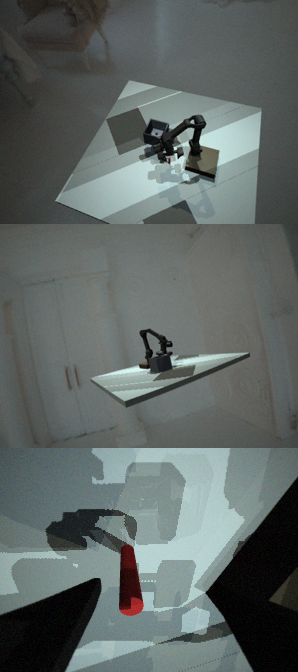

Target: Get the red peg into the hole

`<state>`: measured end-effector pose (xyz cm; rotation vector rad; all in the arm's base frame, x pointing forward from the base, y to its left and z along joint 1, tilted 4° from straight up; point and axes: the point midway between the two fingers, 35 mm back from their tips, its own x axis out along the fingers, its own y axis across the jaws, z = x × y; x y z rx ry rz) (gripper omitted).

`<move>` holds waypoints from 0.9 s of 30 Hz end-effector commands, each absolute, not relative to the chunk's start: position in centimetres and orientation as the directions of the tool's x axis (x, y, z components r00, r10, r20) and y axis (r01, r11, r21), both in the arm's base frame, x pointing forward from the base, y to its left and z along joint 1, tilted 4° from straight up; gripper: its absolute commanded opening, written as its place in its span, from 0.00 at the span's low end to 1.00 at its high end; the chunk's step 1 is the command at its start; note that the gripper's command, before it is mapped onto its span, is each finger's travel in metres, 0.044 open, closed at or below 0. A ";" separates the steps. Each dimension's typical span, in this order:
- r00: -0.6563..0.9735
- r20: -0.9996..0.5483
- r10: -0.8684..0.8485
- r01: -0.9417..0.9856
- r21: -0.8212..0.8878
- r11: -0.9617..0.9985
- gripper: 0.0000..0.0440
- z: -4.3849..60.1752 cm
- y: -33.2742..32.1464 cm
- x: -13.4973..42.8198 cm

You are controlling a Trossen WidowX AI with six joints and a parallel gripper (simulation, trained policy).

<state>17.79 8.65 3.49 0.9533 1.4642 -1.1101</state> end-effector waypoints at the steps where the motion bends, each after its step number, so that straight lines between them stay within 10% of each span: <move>1: -0.159 -0.987 0.008 0.961 -0.153 0.230 0.91 2.2 8.4 17.8; 19: -0.147 -0.988 0.051 0.955 -0.128 0.269 0.00 0.0 9.3 18.7; 27: -0.091 -0.992 0.091 0.967 -0.067 0.245 0.02 1.2 9.3 19.3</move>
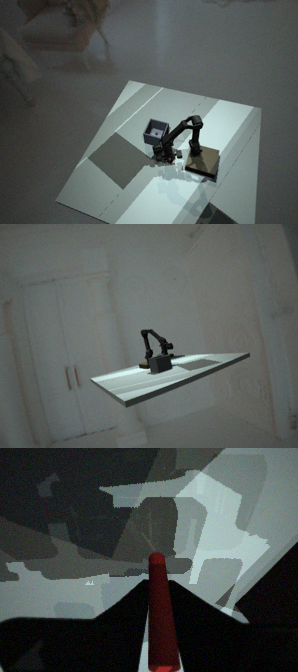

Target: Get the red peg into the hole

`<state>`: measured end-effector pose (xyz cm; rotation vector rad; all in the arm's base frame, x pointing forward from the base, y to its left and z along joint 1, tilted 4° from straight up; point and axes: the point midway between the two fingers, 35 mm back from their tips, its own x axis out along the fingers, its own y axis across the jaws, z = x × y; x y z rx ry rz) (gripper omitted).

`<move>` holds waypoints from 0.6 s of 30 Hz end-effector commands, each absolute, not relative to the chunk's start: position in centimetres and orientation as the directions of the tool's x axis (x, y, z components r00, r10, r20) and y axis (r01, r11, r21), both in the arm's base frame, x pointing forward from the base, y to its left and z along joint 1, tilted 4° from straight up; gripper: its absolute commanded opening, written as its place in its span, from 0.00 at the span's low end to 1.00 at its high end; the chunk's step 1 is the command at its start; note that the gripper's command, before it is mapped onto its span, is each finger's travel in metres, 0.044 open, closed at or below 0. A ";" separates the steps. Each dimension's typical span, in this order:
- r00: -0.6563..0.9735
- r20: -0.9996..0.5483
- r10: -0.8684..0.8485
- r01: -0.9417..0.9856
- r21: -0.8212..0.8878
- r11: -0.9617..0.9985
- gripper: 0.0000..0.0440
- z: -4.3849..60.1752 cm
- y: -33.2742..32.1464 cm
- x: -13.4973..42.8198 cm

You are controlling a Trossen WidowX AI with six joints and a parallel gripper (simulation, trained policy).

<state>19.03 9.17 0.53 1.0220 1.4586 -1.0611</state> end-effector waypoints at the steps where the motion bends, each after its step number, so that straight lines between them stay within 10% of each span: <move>1: -0.084 -0.992 0.096 0.969 -0.059 0.240 0.02 1.4 9.3 19.4; 18: 0.064 -0.982 0.177 0.978 0.096 0.183 0.00 6.1 9.4 21.0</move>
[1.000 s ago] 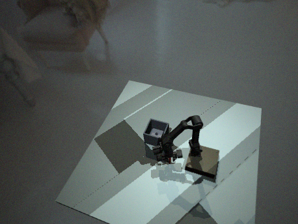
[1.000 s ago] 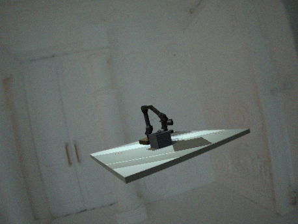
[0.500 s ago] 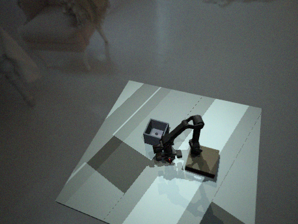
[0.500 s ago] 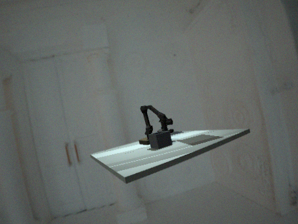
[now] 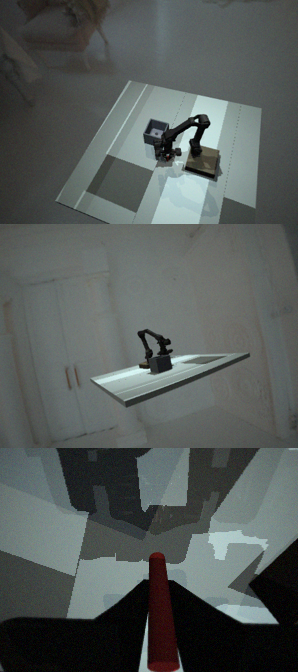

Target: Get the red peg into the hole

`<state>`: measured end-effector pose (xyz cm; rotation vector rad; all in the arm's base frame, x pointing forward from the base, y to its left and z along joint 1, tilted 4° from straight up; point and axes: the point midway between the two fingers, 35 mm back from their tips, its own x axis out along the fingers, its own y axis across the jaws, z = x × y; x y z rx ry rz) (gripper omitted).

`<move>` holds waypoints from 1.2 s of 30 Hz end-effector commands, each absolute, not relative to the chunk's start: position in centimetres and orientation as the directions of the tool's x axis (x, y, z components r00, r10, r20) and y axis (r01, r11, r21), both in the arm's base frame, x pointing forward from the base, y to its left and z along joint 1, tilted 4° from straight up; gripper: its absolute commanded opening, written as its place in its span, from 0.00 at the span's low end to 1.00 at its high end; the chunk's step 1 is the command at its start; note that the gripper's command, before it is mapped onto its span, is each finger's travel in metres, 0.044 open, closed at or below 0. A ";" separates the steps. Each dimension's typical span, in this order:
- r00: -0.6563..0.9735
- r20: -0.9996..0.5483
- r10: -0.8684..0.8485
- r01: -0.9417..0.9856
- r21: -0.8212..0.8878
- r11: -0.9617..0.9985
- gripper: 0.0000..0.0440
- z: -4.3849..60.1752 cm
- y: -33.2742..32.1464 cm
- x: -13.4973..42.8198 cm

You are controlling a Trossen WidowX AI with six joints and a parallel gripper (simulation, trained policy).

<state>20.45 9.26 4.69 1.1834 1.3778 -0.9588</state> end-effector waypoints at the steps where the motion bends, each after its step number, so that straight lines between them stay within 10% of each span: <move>1: 0.074 -0.981 0.181 0.977 0.107 0.182 0.00 6.5 9.4 21.1; 36: 0.293 -0.955 0.041 0.934 0.295 0.199 0.00 18.0 1.0 24.3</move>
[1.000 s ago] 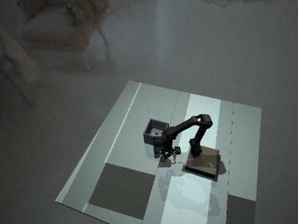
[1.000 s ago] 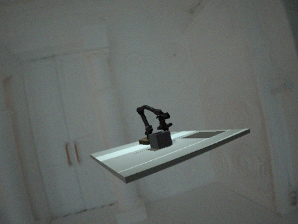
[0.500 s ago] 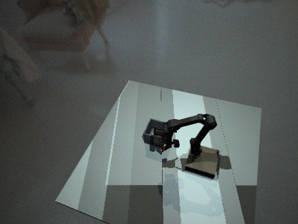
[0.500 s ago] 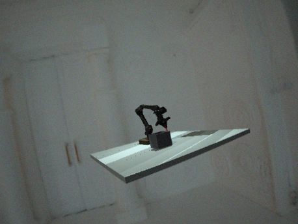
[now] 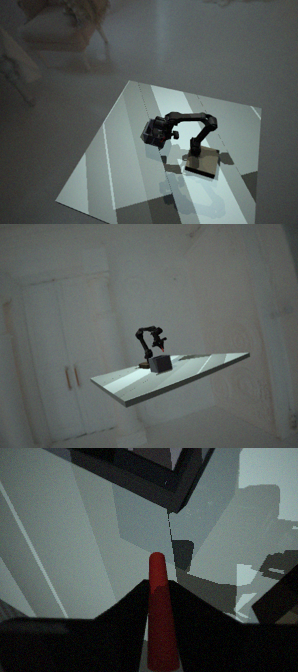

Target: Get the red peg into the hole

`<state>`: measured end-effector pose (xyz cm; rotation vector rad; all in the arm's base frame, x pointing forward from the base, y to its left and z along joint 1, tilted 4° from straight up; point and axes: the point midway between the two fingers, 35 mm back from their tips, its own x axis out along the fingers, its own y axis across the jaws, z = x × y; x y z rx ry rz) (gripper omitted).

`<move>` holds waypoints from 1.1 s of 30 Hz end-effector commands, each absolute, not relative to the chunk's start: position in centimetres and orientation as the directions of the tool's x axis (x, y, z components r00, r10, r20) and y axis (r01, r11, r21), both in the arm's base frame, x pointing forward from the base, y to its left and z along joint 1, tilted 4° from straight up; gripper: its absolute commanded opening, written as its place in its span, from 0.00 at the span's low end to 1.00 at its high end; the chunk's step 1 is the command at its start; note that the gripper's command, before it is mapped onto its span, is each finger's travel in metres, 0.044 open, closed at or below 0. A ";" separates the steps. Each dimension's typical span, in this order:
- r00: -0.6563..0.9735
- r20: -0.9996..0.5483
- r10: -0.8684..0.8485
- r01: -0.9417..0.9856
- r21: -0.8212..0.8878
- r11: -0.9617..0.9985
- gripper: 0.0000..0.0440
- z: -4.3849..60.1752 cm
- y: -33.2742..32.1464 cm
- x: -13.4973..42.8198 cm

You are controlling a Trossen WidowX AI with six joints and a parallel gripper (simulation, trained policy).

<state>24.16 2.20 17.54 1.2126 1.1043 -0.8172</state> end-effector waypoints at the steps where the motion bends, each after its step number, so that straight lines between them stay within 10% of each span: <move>1: 0.291 -0.956 0.034 0.936 0.292 0.197 0.00 18.1 0.7 24.4; 33: 0.213 -0.977 -0.022 0.967 0.207 0.150 0.00 16.8 -7.2 27.0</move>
